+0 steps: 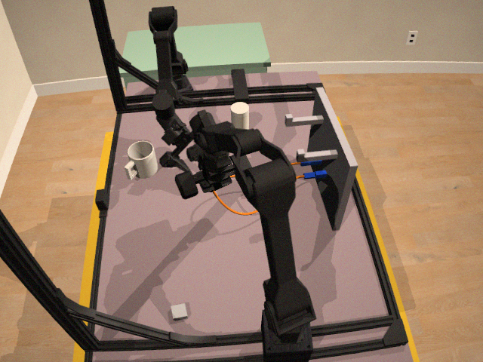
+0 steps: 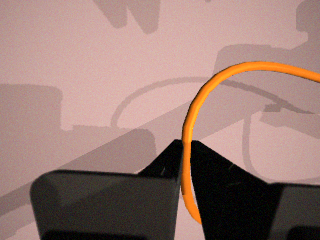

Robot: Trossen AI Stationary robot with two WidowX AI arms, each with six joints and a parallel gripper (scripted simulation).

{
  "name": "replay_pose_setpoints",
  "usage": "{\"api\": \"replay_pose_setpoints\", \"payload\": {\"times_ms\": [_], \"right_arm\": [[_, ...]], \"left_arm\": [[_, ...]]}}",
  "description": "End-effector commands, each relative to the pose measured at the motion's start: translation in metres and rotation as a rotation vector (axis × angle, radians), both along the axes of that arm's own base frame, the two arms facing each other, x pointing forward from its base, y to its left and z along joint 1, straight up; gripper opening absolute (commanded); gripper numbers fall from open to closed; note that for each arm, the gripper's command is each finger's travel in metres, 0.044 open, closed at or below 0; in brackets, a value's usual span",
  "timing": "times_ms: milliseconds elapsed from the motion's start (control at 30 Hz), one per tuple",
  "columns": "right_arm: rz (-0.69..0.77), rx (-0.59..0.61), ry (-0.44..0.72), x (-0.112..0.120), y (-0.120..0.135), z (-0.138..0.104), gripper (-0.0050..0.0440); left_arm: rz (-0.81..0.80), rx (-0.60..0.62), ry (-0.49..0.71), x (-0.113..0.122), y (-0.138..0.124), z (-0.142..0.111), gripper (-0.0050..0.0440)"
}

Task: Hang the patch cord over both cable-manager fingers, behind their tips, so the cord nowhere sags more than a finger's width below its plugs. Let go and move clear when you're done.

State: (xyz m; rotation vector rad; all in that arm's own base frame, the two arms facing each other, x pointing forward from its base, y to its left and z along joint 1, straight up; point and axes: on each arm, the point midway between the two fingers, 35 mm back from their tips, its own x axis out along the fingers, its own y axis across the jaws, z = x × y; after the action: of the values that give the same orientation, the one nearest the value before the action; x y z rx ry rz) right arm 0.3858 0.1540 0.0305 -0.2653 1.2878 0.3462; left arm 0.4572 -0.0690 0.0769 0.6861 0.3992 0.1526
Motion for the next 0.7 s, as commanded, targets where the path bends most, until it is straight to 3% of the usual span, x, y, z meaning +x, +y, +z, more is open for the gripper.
{"api": "replay_pose_setpoints", "payload": {"times_ms": [0, 233, 667], "right_arm": [[0.002, 0.011, -0.028, 0.004, 0.002, 0.011, 0.002], [0.002, 0.011, -0.028, 0.004, 0.002, 0.011, 0.002], [0.002, 0.011, -0.028, 0.004, 0.002, 0.011, 0.002]], "left_arm": [[0.0, -0.005, -0.018, 0.018, 0.002, 0.005, 0.044], [-0.003, -0.004, -0.022, 0.057, 0.014, -0.004, 0.044], [-0.005, -0.006, -0.026, 0.079, 0.023, -0.012, 0.044]]}}
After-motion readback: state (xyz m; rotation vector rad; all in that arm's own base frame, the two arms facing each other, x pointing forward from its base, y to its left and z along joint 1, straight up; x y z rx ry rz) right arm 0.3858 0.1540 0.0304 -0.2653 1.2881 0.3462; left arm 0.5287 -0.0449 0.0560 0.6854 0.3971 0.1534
